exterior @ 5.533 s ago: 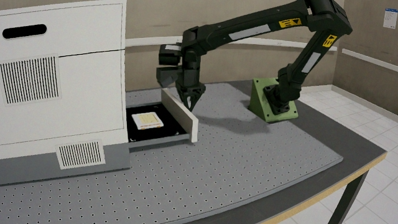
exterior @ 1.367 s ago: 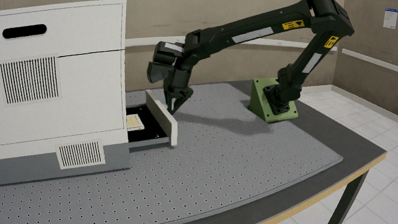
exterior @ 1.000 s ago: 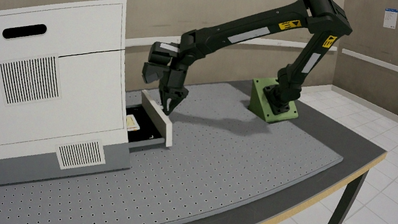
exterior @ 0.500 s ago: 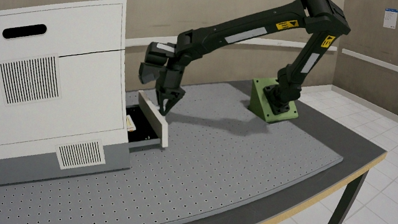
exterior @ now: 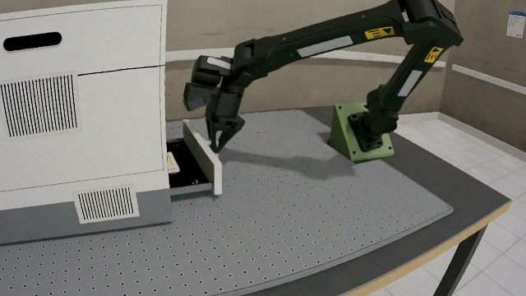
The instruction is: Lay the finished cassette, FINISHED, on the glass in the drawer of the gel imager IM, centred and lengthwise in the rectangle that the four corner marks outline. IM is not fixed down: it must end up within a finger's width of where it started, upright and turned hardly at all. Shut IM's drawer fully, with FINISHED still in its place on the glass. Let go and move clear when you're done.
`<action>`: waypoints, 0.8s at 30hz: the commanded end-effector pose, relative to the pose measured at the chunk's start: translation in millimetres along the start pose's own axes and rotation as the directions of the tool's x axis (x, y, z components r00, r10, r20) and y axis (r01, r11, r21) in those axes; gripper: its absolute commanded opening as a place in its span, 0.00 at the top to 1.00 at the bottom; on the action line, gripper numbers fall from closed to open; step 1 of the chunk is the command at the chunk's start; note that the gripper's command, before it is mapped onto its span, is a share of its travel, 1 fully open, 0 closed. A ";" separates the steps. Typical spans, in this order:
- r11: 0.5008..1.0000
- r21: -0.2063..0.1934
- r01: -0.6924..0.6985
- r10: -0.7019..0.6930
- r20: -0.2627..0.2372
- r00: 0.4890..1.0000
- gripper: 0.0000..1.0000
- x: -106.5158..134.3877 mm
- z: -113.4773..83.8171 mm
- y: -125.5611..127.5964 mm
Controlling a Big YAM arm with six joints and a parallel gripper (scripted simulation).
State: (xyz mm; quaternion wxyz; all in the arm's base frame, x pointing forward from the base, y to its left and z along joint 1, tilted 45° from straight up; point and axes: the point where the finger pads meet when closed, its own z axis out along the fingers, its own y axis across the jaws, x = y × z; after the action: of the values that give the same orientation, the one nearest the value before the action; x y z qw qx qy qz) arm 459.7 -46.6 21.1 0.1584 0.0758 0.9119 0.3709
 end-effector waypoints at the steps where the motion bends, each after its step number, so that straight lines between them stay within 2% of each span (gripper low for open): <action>1: 0.999 0.002 0.033 -0.033 0.027 0.999 0.92 -28.1 5.2 5.1; 19: 0.999 0.002 0.033 -0.033 0.027 0.999 0.92 -28.1 5.2 5.1; 20: 1.000 -0.005 0.011 -0.011 0.040 0.999 0.92 -9.4 8.5 5.2; 23: 1.000 -0.001 0.025 -0.024 0.150 0.988 0.92 -17.1 4.0 10.1; 24: 1.000 0.002 0.024 -0.024 0.150 0.988 0.92 -18.4 4.4 9.5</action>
State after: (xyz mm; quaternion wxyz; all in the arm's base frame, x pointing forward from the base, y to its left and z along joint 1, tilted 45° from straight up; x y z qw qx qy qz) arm 464.1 -47.1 21.4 0.1985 0.0833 0.9049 0.3673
